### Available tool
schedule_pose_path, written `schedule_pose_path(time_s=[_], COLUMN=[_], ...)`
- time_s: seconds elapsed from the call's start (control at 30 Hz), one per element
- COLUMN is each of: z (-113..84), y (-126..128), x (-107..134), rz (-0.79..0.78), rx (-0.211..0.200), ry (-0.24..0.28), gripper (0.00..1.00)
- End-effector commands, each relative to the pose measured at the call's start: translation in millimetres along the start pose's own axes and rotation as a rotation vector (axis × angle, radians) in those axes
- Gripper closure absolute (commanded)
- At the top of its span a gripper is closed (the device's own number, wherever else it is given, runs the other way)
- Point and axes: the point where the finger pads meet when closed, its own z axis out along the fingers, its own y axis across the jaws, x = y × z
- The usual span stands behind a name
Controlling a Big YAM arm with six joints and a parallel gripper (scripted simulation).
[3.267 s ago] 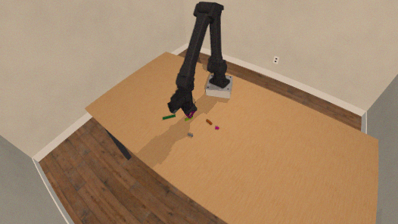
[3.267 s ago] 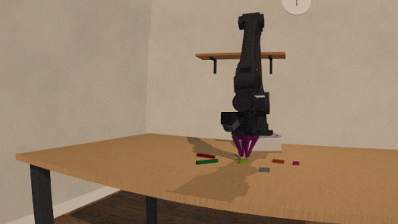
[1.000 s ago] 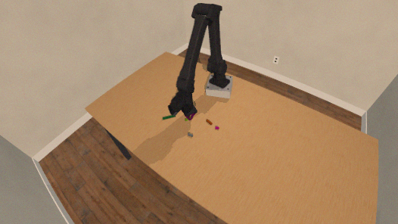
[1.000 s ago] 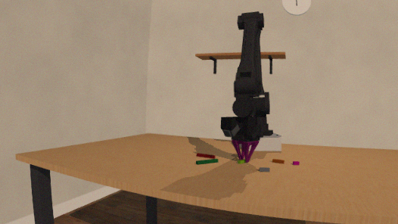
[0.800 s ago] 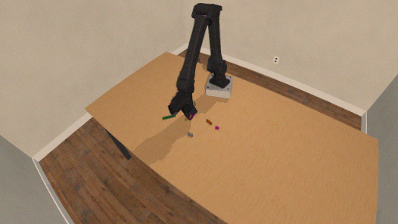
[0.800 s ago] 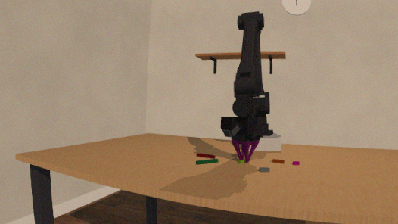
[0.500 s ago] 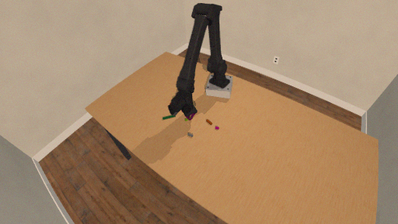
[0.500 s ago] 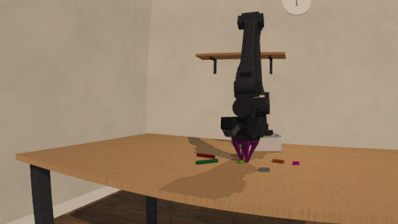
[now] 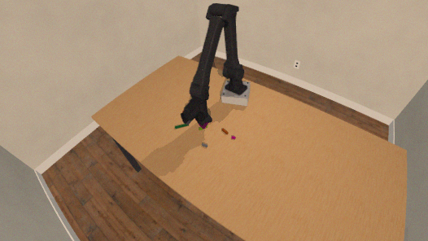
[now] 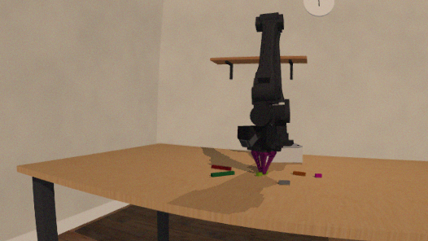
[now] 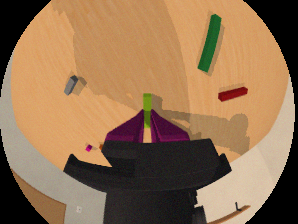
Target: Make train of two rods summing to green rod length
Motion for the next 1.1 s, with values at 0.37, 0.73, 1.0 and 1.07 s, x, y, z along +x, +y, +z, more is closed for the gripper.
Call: schedule_pose_path(time_s=[0.37,0.73,1.0,1.07], z=[2.4,-13.8,-49.7,-65.9], y=[-0.3,3.2,13.4,13.4], x=[-4.8,-12.4,-21.1,-21.2], rz=[0.003,0.004,0.003,0.003], rx=[-0.004,-0.016,-0.029,-0.029], ry=[-0.004,-0.028,-0.051,-0.053], gripper=[0.97,0.97,0.97,0.97])
